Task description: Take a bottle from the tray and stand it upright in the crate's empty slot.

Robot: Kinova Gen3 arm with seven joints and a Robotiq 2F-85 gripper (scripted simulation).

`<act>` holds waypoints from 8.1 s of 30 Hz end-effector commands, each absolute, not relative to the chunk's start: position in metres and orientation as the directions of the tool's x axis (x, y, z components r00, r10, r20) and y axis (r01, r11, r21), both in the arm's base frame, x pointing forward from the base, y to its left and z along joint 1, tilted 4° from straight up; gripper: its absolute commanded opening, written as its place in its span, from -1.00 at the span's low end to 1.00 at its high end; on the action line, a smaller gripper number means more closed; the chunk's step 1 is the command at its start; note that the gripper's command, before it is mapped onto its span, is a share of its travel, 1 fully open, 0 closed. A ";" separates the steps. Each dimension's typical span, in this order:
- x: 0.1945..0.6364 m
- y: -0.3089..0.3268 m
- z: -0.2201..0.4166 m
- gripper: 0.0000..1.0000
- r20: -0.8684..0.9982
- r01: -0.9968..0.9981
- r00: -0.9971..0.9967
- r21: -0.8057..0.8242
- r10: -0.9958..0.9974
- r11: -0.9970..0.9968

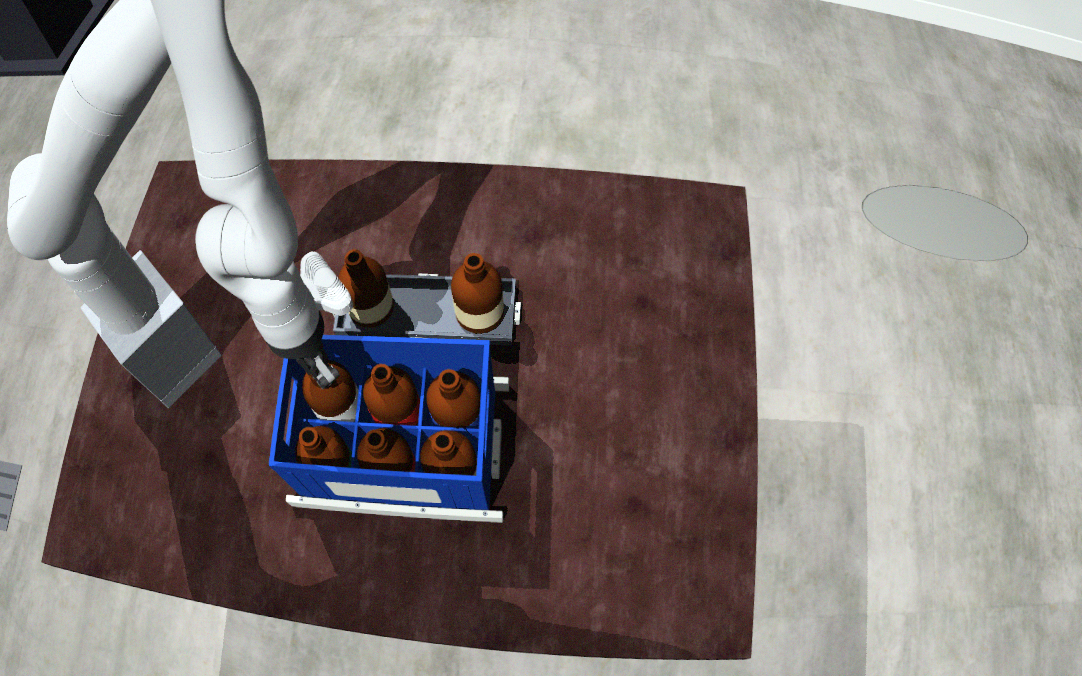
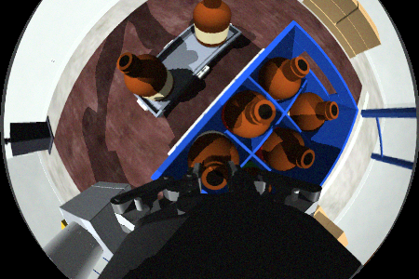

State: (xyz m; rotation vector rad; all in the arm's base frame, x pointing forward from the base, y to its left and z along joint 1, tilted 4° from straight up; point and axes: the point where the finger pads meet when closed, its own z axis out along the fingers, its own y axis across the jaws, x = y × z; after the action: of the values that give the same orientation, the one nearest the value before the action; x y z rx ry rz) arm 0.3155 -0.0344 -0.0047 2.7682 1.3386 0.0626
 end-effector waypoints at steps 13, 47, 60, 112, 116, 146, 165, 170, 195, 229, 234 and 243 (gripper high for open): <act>0.316 -0.035 -0.010 -1.00 0.007 0.781 0.622 0.077 0.783 -0.620; 0.316 -0.036 -0.020 -1.00 0.007 0.781 0.622 0.077 0.783 -0.620; 0.316 -0.036 -0.020 -1.00 0.007 0.781 0.622 0.077 0.783 -0.620; 0.316 -0.036 -0.020 0.27 0.007 0.781 0.622 0.077 0.783 -0.620; 0.316 -0.036 -0.020 0.27 0.007 0.781 0.622 0.077 0.783 -0.620; 0.316 -0.036 -0.020 0.27 0.007 0.781 0.622 0.077 0.783 -0.620; 0.316 -0.036 -0.018 0.27 0.007 0.781 0.622 0.077 0.783 -0.620; 0.316 -0.035 -0.014 0.27 0.007 0.781 0.622 0.077 0.783 -0.620; 0.313 -0.033 0.030 0.27 0.007 0.781 0.622 0.077 0.783 -0.620; 0.311 -0.032 0.065 -1.00 0.007 0.781 0.622 0.077 0.783 -0.620; 0.311 -0.032 0.065 -1.00 0.007 0.781 0.622 0.077 0.783 -0.620; 0.311 -0.032 0.065 -1.00 0.007 0.781 0.622 0.077 0.783 -0.620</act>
State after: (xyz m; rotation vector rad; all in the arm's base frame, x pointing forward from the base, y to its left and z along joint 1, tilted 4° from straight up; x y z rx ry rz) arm 0.3104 -0.0320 0.0649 2.7692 1.3369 0.0596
